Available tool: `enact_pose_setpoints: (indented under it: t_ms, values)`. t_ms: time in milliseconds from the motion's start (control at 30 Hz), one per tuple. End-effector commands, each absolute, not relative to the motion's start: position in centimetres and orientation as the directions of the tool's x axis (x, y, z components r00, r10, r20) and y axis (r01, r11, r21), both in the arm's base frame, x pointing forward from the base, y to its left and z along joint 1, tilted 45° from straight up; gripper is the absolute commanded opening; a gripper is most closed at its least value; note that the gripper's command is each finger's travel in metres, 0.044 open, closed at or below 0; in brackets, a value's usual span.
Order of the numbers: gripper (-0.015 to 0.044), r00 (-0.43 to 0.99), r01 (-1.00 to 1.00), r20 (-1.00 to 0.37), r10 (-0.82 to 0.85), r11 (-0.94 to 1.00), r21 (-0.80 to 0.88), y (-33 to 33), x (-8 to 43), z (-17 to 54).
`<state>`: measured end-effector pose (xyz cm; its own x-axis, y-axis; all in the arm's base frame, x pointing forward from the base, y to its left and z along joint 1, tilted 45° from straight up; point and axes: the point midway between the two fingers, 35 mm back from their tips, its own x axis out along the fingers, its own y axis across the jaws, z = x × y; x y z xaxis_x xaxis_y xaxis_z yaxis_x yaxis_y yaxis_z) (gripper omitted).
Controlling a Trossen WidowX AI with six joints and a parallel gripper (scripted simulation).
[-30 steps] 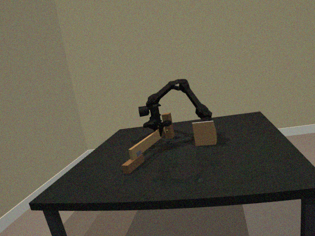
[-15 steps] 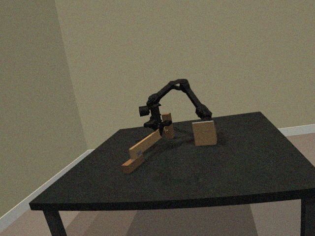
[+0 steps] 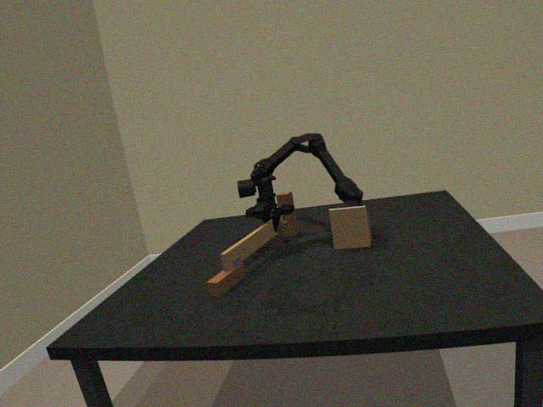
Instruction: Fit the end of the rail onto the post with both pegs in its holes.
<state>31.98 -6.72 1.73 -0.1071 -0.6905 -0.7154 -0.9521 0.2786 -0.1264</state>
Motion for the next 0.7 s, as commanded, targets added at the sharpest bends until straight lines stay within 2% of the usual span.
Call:
enact_pose_setpoints:
  t_ms: [0,667]
  values:
    - [0.0,-0.102,-0.953,-0.714,-0.693,0.273,-0.129,-6.84,31.95,2.03]
    - [0.0,-0.102,-0.953,-0.713,-0.693,0.273,-0.129,-7.14,31.8,2.58]
